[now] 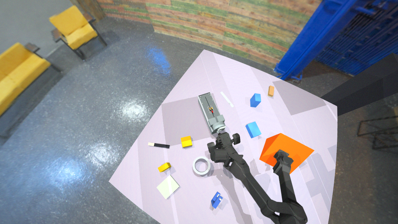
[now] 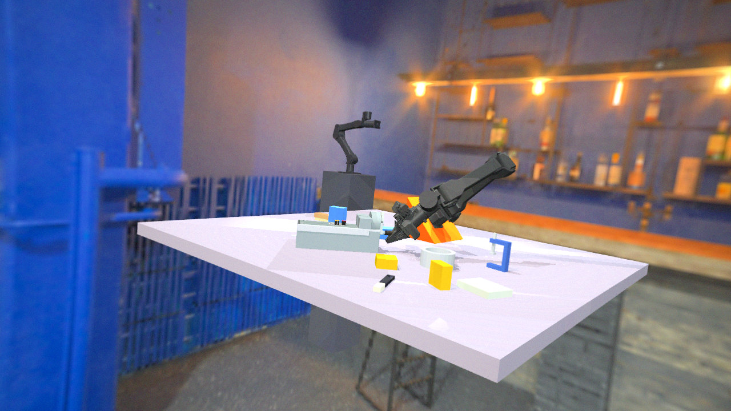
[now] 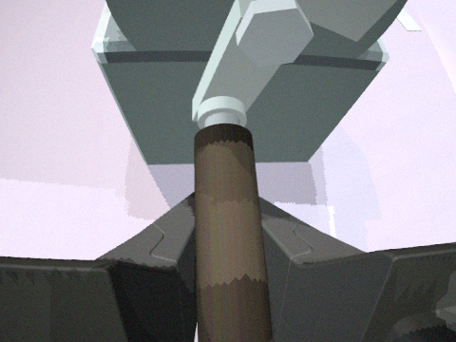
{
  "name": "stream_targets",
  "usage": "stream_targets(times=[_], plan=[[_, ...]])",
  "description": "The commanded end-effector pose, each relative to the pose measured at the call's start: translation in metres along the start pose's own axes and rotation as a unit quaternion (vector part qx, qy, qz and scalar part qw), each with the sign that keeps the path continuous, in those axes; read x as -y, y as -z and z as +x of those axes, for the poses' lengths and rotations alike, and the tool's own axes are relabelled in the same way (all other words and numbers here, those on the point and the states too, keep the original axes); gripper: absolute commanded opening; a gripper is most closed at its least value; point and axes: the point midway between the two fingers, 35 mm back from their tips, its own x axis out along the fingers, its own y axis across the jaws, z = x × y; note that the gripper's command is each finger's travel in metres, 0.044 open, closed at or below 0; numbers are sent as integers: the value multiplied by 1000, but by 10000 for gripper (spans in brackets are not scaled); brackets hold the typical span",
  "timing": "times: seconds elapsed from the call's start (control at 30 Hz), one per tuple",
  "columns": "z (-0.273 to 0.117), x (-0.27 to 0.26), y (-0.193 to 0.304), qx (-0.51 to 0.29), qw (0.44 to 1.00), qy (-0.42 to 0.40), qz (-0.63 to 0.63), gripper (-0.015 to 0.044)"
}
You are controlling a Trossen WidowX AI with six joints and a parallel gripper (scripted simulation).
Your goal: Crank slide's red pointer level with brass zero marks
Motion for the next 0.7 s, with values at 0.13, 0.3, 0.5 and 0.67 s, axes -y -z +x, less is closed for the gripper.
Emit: stream_targets(times=[0.13, 0.3, 0.5, 0.67], plan=[[-2, -9, -2, 2, 1000, -11, -1, 0], [-3, -9, -2, 2, 1000, -11, -1, 0], [-3, -10, -2, 2, 1000, -11, -1, 0], [-1, -1, 0, 0, 1000, 0, 0, 0]])
